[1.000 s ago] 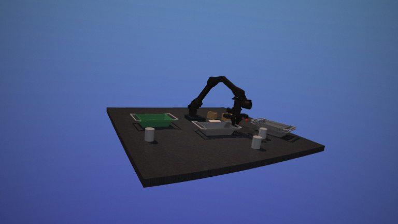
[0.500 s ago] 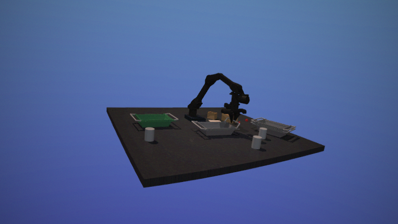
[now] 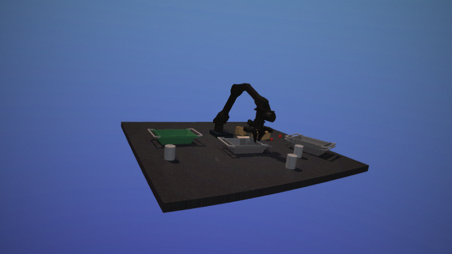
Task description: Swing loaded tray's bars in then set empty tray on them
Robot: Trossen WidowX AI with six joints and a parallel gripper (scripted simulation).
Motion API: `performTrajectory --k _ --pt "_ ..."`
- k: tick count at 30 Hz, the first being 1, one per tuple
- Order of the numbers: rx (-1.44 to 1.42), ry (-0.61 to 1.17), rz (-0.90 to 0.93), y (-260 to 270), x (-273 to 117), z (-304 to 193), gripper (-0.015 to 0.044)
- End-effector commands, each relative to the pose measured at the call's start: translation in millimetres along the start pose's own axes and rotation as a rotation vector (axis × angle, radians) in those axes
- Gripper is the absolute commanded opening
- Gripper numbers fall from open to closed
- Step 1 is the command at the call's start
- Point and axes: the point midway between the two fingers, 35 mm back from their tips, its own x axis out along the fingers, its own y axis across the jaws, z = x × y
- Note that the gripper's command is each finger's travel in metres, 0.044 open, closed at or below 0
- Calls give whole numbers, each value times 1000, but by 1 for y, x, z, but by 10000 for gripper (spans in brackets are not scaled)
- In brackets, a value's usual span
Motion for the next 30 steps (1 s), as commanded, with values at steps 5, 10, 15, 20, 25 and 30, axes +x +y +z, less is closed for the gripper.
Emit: performTrajectory --k 5,10,15,20,25,30 --pt "-12 10 -9 -5 -35 0 84" --pt "-12 10 -9 -6 -44 0 84" --pt "-10 5 -4 -5 -36 0 84" --pt "-10 5 -4 -5 -36 0 84" --pt "-10 5 -4 -5 -36 0 84" --pt "-10 5 -4 -5 -36 0 84"
